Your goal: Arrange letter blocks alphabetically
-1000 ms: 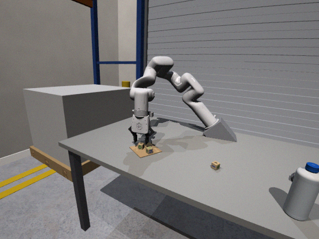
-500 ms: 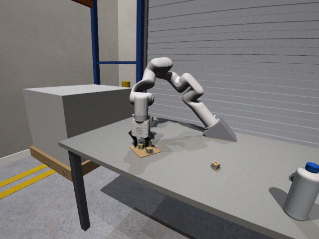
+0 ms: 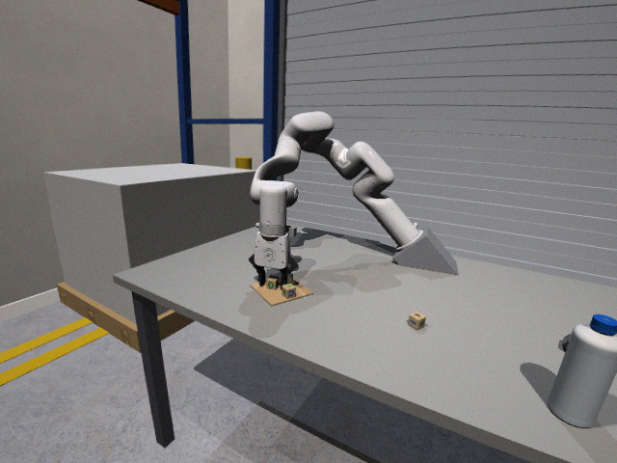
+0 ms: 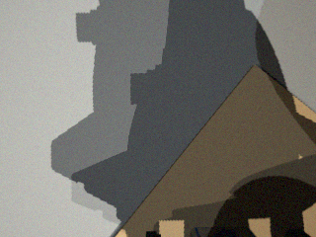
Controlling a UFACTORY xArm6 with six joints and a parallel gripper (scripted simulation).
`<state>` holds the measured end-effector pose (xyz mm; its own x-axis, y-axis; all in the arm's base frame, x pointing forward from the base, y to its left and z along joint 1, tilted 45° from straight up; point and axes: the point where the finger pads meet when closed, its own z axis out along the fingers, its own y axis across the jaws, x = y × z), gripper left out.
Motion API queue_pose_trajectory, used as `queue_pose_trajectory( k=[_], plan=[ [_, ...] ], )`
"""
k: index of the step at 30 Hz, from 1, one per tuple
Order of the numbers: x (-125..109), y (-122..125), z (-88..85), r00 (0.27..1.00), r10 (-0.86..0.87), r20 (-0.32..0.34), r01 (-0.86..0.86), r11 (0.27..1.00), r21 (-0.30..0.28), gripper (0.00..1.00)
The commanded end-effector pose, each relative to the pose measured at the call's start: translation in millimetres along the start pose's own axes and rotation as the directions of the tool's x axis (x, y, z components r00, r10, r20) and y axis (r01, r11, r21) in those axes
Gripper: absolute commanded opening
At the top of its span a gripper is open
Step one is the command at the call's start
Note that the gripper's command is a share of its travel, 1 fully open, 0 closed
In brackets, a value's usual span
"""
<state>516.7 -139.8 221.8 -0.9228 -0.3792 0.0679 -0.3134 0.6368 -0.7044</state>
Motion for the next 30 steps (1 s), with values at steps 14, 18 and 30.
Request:
queue_pose_trajectory(
  k=[14, 18, 30],
  plan=[
    [-0.8, -0.7, -1.1, 1.0, 0.001, 0.003, -0.001, 1.0, 0.001, 0.69],
    [-0.8, -0.7, -1.1, 1.0, 0.001, 0.003, -0.001, 1.0, 0.001, 0.69],
    [-0.8, -0.7, -1.1, 1.0, 0.001, 0.003, -0.001, 1.0, 0.001, 0.48]
  ],
)
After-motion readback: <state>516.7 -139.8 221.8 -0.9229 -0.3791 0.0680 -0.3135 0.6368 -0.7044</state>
